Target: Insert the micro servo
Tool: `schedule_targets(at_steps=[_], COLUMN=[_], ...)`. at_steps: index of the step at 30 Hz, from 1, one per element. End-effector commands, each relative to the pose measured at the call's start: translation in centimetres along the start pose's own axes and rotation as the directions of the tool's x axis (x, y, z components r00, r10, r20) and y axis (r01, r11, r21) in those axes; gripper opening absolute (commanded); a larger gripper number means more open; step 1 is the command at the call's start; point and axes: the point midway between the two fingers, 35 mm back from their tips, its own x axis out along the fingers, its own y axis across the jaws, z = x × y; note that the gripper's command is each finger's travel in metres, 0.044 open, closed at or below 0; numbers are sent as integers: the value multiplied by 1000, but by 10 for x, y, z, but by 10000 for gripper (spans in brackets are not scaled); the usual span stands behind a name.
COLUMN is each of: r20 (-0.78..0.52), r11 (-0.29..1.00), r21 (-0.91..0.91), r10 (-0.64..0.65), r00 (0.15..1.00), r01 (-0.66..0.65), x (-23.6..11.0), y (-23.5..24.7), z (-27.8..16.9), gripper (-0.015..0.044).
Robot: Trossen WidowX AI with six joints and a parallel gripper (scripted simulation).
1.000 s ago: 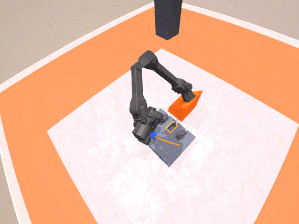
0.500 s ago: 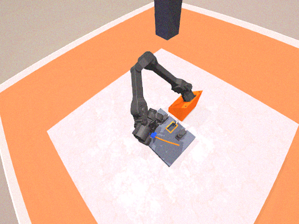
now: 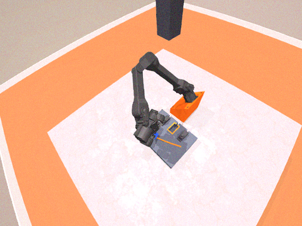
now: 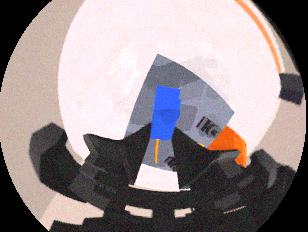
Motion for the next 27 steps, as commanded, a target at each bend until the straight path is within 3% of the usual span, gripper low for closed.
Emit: schedule_targets(at_steps=[1,5,27], r20=[3,3,3], r11=[1000,1000,1000], r21=[2,1,0], r10=[6,6,5], r00=[1000,1000,1000], r01=[-6,-6,-5], x=[-12,-28,-29], y=[1,-5,-34], z=[0,1,-3], gripper=[0,0,0])
